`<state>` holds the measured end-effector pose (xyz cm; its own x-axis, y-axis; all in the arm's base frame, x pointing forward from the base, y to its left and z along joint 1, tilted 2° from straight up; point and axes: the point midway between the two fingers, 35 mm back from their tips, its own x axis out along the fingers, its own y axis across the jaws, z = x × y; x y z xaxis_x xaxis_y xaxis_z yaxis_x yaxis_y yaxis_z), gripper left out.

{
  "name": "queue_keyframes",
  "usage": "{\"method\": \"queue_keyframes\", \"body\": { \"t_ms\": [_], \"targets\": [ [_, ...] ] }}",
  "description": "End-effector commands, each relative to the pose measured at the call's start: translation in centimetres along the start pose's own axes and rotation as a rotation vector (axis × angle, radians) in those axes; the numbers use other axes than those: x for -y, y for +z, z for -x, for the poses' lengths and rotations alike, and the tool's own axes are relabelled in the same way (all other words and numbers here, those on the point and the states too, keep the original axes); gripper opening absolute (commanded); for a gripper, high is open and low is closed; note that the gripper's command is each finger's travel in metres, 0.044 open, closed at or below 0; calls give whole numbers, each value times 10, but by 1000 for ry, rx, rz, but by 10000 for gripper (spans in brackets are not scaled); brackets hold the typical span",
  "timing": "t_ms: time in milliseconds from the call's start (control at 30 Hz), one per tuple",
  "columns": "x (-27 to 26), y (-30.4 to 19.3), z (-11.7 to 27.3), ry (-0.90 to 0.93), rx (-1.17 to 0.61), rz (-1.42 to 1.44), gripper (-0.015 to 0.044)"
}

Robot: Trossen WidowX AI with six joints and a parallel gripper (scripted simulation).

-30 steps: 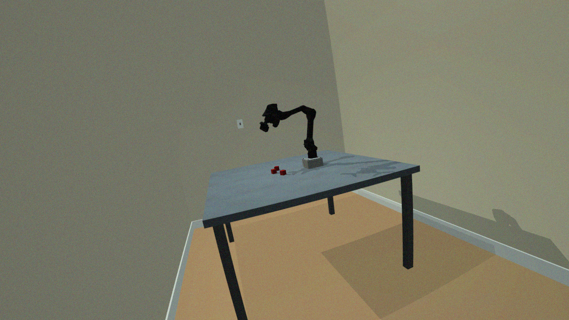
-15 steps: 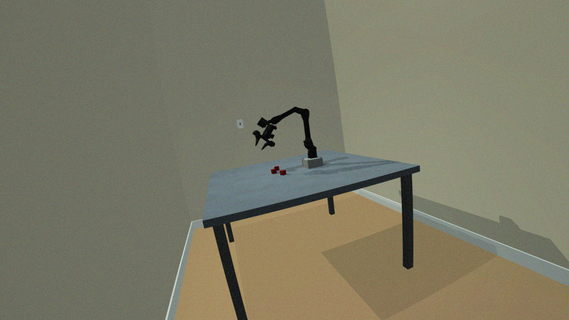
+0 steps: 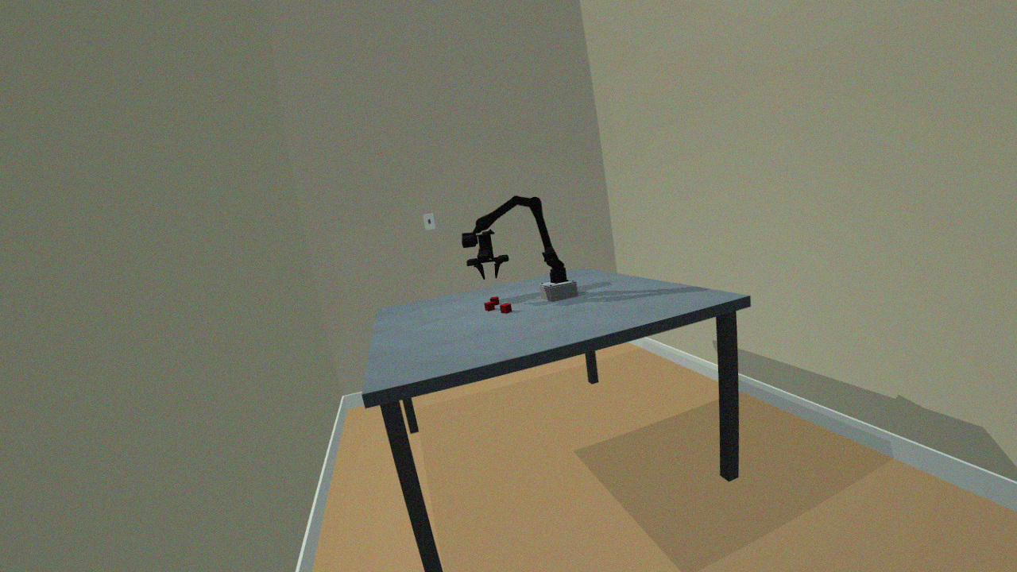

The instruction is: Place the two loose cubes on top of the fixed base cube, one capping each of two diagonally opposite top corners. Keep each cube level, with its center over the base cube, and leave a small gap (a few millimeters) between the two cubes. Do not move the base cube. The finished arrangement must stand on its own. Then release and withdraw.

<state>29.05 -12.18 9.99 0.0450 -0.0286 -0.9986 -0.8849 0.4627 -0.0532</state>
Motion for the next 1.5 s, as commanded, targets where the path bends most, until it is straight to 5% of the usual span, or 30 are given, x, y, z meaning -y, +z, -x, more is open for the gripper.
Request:
{"method": "queue_keyframes", "body": {
  "t_ms": [0, 333, 1467],
  "targets": [
    [-2, -4, 2, 22, -21, -27, 265],
    [-4, -5, -59, 22, -21, -27, 265],
    [-5, -7, -108, 23, -21, -26, 265]
  ]
}}
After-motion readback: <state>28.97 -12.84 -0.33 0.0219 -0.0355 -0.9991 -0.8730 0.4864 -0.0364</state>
